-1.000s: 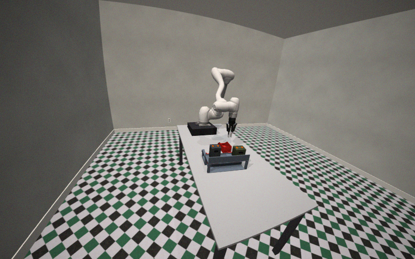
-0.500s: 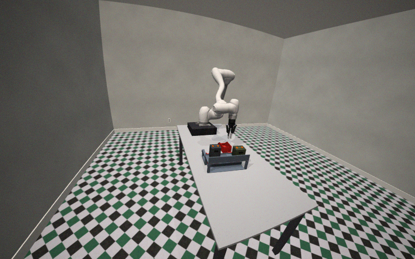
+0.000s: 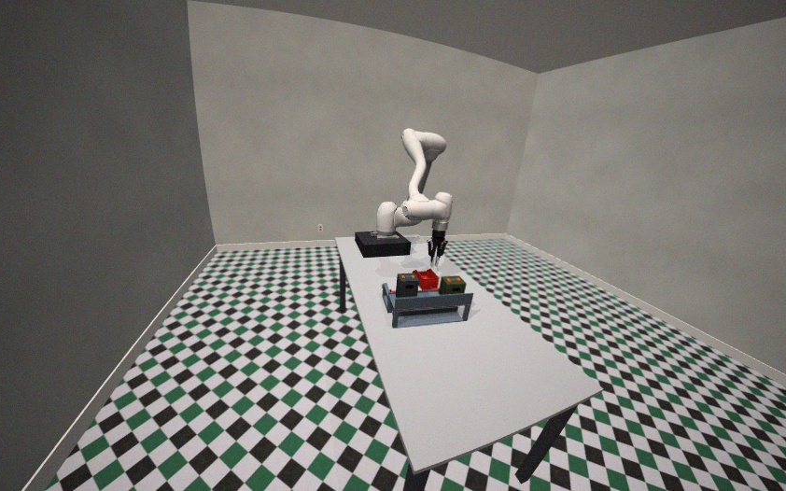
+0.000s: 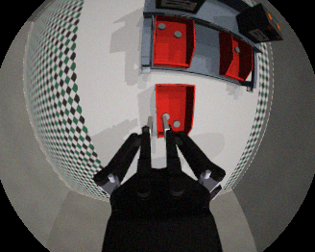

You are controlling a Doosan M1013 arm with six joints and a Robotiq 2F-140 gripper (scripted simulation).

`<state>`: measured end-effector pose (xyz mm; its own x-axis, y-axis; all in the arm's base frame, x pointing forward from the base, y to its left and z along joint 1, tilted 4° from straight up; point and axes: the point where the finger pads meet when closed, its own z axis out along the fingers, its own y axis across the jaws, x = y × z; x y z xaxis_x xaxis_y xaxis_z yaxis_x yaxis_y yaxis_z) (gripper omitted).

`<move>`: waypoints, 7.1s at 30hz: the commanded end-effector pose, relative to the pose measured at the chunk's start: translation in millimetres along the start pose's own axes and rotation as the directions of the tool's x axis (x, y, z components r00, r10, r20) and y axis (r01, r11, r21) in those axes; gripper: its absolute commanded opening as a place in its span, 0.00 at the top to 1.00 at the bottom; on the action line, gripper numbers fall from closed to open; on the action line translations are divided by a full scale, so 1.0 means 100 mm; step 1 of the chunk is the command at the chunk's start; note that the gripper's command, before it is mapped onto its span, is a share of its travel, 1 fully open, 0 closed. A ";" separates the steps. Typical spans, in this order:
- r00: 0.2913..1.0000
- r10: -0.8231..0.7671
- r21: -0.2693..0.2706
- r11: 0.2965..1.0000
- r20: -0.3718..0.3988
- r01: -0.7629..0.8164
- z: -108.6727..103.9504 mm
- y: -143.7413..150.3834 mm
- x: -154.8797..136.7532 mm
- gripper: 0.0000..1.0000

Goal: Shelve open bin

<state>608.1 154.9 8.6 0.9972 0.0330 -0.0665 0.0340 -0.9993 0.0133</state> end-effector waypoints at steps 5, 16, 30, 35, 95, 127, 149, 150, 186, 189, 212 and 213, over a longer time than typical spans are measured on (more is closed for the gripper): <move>1.000 0.000 0.000 1.000 0.000 0.000 0.10 0.00 0.00 0.85; 1.000 0.000 0.000 1.000 0.000 0.000 0.22 0.00 0.00 0.85; 1.000 0.000 0.000 1.000 0.000 0.000 0.24 0.00 0.00 0.85; 1.000 0.000 0.000 1.000 0.000 0.000 0.24 0.00 0.00 0.85; 1.000 0.000 0.000 1.000 0.000 0.000 0.42 0.00 0.00 0.85; 1.000 0.000 0.000 1.000 0.000 0.000 0.67 0.00 0.00 0.85; 1.000 0.000 0.000 1.000 0.000 0.000 0.67 0.00 0.00 0.85; 1.000 0.000 0.000 1.000 0.000 0.000 0.67 0.00 0.00 0.85; 1.000 0.000 0.000 1.000 0.000 0.000 0.67 0.00 0.00 1.00; 1.000 0.000 0.000 1.000 0.000 0.000 0.67 0.00 0.00 1.00; 1.000 0.000 0.000 1.000 0.000 0.000 0.67 0.00 0.00 1.00; 1.000 0.000 0.000 1.000 0.000 0.000 0.67 0.00 0.00 1.00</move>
<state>603.9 153.9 -58.8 0.9972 0.0330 -0.0664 0.0340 -0.9993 0.0132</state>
